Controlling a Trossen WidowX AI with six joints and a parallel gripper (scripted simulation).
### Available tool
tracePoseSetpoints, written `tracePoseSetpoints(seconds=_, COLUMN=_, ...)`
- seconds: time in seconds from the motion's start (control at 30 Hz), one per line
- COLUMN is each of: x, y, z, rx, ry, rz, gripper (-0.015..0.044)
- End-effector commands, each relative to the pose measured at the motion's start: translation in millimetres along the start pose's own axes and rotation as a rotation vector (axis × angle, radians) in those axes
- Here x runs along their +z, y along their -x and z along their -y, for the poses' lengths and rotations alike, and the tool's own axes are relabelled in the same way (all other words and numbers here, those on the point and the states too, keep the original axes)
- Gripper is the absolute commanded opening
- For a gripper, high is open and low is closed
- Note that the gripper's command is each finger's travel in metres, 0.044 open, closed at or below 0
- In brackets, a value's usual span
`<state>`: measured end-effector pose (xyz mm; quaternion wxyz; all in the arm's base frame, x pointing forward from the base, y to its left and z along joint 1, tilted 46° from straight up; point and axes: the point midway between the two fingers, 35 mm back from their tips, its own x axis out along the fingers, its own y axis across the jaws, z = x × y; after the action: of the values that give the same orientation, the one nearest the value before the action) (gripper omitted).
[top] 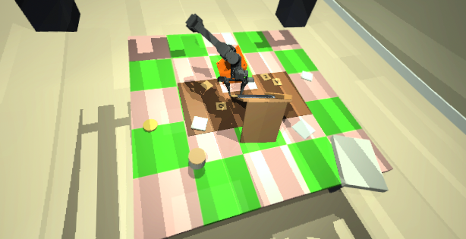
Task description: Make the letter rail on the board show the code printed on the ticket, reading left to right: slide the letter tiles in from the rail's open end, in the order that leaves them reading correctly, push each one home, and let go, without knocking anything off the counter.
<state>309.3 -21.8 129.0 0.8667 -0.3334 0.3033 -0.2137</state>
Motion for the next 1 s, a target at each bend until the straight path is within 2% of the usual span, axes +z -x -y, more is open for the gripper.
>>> tracePoseSetpoints(seconds=0.0, x=-1, y=-1, z=-4, rx=0.0, ry=0.001, rz=-0.005, gripper=0.0)
tracePoseSetpoints(seconds=0.97, x=-2, y=-1, z=-18, rx=0.0, ry=0.001, rz=-0.005, gripper=0.0)
